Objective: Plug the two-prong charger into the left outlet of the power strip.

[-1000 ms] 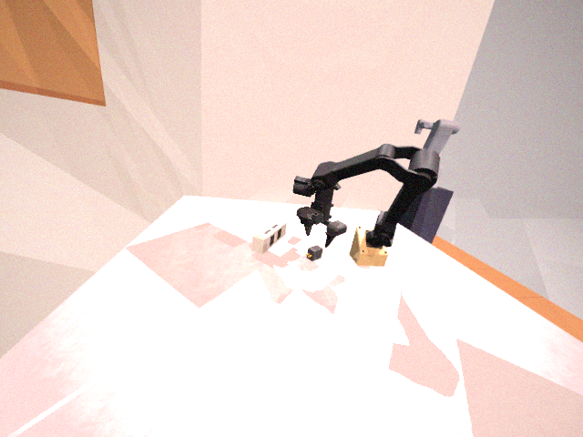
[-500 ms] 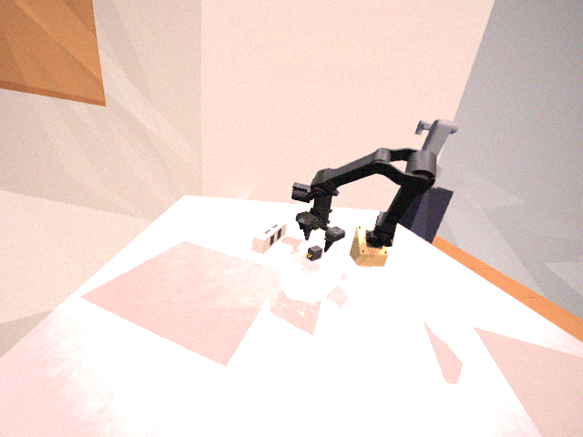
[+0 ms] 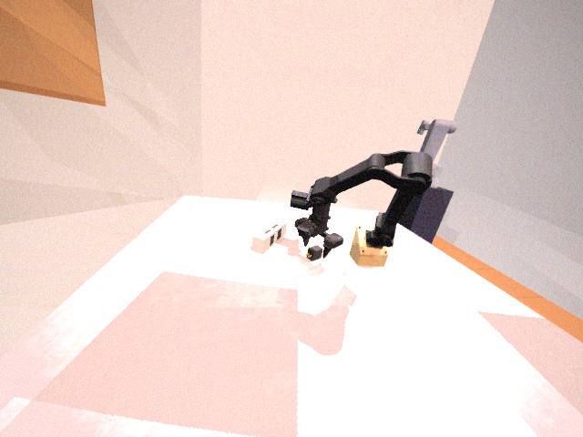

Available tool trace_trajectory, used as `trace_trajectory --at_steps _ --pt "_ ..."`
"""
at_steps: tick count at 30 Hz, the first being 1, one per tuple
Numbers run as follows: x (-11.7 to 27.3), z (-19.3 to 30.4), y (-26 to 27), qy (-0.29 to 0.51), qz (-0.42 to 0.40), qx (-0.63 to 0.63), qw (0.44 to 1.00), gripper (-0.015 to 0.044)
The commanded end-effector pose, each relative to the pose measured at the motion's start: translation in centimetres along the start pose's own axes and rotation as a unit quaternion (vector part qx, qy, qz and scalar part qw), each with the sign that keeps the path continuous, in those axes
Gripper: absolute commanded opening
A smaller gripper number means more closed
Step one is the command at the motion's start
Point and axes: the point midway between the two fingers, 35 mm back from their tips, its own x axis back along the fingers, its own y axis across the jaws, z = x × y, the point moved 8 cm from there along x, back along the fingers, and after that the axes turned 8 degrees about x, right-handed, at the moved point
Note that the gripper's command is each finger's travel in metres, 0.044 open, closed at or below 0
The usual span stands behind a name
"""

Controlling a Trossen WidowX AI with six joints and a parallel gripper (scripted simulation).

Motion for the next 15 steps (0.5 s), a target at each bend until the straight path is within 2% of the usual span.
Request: trace_trajectory --at_steps 1,8,15 --pt "-0.82 0.03 0.17 -0.001 -0.004 -0.004 1.0 0.044" --pt "-1.51 0.01 0.24 -0.002 -0.005 -0.004 1.0 0.044" --pt "-1.17 -0.04 0.11 0.0 -0.001 0.0 1.0 0.0256"
